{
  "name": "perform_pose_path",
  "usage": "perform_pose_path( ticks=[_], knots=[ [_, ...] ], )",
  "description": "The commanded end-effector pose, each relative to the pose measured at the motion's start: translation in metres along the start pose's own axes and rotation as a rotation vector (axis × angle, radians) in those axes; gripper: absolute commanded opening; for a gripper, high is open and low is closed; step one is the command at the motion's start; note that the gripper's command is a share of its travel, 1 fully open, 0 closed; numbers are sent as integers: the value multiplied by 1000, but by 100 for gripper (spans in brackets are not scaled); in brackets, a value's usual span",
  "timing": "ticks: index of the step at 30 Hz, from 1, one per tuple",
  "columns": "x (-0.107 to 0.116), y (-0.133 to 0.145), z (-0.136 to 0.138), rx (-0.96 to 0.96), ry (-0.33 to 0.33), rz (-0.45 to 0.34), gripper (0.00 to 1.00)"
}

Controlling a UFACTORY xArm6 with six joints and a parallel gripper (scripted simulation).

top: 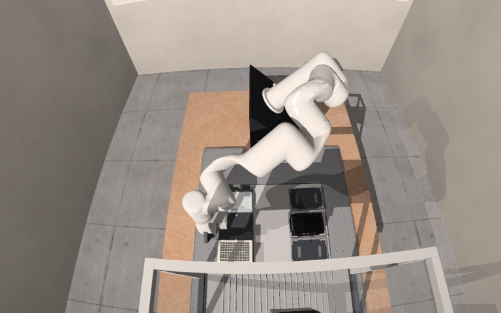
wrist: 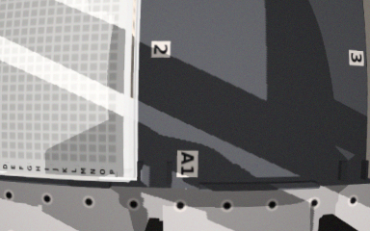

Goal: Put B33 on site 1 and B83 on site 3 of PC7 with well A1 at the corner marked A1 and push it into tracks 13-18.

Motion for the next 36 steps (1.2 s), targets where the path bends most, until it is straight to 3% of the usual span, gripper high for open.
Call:
perform_pose_path(
  ticks=[1, 36],
  knots=[
    [2, -1, 2, 1, 4, -3, 100],
    [2, -17, 3, 1, 4, -2, 100]
  ],
)
Point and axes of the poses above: the point where the finger pads meet when closed, its own x axis back along the fingers, its own z axis across the jaws, y = z × x, the point moved 1 cm from there along x, back along the fingers, and after that the axes turned 5 degrees about x, right-handed, at the moved point
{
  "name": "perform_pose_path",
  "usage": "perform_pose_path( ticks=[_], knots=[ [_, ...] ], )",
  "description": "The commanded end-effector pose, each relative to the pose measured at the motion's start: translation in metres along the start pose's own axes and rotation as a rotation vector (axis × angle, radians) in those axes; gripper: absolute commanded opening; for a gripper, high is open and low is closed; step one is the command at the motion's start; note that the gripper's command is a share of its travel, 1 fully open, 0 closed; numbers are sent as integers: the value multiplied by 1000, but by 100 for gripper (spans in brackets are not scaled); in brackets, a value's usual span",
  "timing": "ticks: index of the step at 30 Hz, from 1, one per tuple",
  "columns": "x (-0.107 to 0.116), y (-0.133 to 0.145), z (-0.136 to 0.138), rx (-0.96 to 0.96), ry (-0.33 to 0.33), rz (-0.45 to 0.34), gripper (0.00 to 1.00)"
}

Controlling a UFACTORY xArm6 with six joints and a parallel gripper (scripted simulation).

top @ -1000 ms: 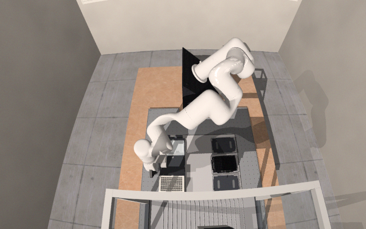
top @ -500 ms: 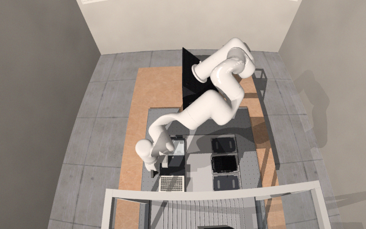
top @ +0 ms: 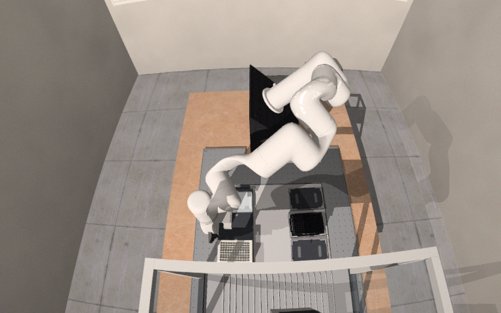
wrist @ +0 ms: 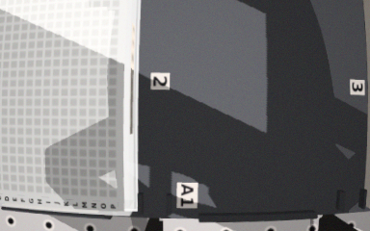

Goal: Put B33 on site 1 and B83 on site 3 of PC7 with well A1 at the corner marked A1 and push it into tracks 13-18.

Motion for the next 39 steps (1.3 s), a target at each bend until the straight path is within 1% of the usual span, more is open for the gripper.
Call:
perform_pose_path(
  ticks=[1, 39],
  knots=[
    [2, -2, 2, 1, 4, -3, 100],
    [2, -19, 3, 1, 4, -2, 100]
  ],
)
Point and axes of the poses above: the point where the finger pads meet when closed, its own x axis back along the fingers, its own z axis across the jaws, y = z × x, the point moved 1 cm from there along x, back along the fingers, and after that the axes turned 5 degrees about x, right-handed, at the moved point
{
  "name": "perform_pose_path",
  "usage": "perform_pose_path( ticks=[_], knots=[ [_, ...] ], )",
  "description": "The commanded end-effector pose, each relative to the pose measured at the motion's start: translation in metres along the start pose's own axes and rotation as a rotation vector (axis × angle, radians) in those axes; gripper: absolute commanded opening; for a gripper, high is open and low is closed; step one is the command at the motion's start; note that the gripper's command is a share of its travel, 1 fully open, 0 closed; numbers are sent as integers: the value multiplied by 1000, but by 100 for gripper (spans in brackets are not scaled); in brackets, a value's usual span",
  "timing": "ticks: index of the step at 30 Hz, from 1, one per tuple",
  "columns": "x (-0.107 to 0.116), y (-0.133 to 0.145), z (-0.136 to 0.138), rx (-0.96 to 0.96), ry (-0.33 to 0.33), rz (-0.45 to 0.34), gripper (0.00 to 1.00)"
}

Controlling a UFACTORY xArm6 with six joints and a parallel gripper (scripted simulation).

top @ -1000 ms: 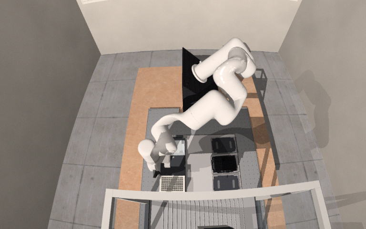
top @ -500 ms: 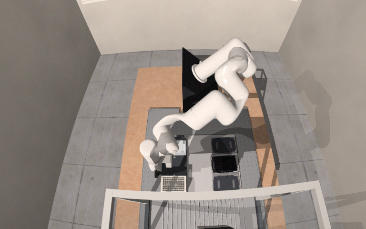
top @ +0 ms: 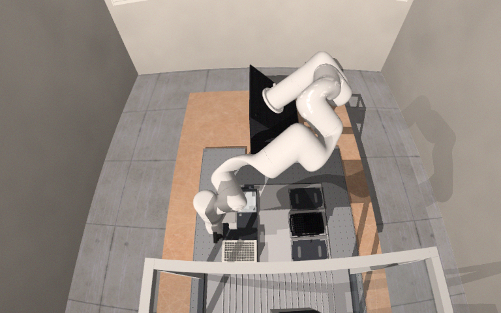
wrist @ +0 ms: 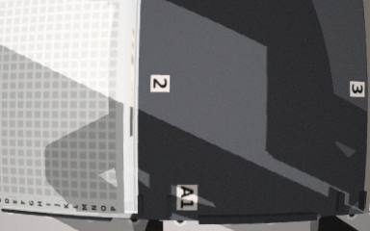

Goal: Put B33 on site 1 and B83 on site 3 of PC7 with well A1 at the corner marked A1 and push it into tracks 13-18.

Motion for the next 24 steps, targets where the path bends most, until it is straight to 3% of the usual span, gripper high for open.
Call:
perform_pose_path(
  ticks=[1, 24],
  knots=[
    [2, -2, 2, 1, 4, -2, 100],
    [2, -7, 2, 1, 4, -2, 100]
  ],
)
Point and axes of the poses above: the point where the finger pads meet when closed, its own x axis back along the fingers, its own z axis across the jaws, y = z × x, the point moved 1 cm from there along x, back along the fingers, and after that the axes turned 5 degrees about x, right-handed, at the moved point
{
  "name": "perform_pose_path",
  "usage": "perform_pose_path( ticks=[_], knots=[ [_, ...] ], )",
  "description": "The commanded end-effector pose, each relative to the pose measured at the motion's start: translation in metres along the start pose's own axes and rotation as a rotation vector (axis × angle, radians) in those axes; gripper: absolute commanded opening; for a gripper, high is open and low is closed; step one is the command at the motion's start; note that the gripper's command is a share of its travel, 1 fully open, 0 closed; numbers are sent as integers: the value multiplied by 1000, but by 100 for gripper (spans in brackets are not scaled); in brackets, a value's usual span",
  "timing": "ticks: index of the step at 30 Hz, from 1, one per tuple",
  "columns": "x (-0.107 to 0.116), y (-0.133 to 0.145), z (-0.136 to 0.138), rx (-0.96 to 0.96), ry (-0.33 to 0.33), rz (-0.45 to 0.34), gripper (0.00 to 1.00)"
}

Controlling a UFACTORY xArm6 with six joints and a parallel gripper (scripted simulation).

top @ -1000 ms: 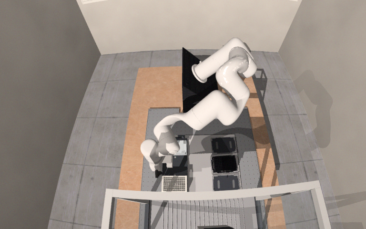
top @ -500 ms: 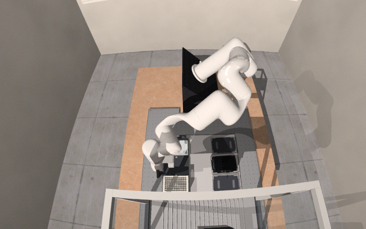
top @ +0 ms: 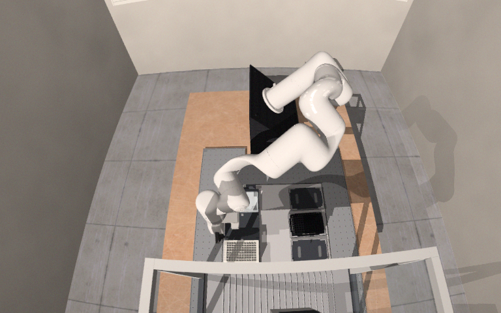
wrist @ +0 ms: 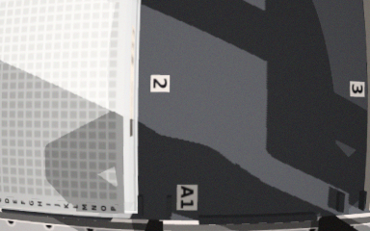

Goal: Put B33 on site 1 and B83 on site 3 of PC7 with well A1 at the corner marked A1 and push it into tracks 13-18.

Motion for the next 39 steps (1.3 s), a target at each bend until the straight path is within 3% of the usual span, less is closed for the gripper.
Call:
perform_pose_path(
  ticks=[1, 39],
  knots=[
    [2, 0, 2, 1, 4, -2, 100],
    [2, 17, 0, 1, 4, -2, 100]
  ],
)
Point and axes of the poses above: the point where the finger pads meet when closed, its own x axis back along the fingers, its own z axis across the jaws, y = z × x, the point moved 1 cm from there along x, back along the fingers, and after that the axes turned 5 degrees about x, right-handed, at the moved point
